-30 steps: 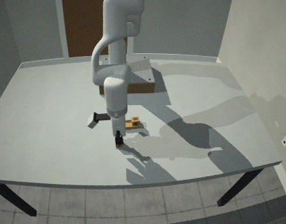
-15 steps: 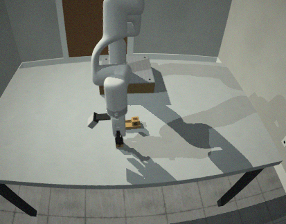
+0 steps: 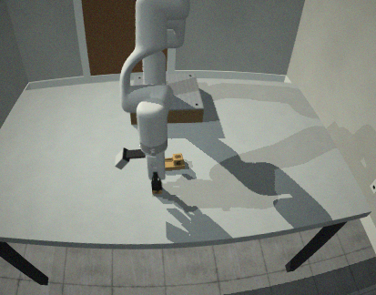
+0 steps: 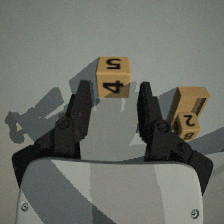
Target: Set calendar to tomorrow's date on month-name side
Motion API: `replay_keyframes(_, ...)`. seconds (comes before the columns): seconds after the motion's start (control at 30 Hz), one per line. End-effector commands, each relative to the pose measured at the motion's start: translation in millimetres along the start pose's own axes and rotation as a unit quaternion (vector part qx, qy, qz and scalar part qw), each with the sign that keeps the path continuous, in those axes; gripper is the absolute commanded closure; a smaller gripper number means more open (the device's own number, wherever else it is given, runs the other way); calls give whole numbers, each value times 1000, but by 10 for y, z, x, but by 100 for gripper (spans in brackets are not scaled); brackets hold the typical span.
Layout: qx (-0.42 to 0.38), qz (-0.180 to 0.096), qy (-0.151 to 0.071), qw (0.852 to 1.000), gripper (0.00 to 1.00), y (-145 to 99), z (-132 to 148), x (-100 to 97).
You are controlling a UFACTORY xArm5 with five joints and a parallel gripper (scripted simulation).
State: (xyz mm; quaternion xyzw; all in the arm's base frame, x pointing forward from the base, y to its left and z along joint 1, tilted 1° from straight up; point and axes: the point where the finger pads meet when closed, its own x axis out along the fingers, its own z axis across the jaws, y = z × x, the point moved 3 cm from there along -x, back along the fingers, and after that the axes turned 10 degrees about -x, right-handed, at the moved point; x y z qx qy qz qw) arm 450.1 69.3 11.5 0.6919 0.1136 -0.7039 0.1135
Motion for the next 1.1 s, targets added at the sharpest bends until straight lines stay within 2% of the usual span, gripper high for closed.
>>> replay_keyframes(0.0,0,0,2,1000,51,2,-13,-12)
replay_keyframes(0.47,0,0,2,1000,51,-2,-12,106)
replay_keyframes(0.83,0,0,2,1000,51,3,-12,319)
replay_keyframes(1.07,0,0,2,1000,51,3,-12,349)
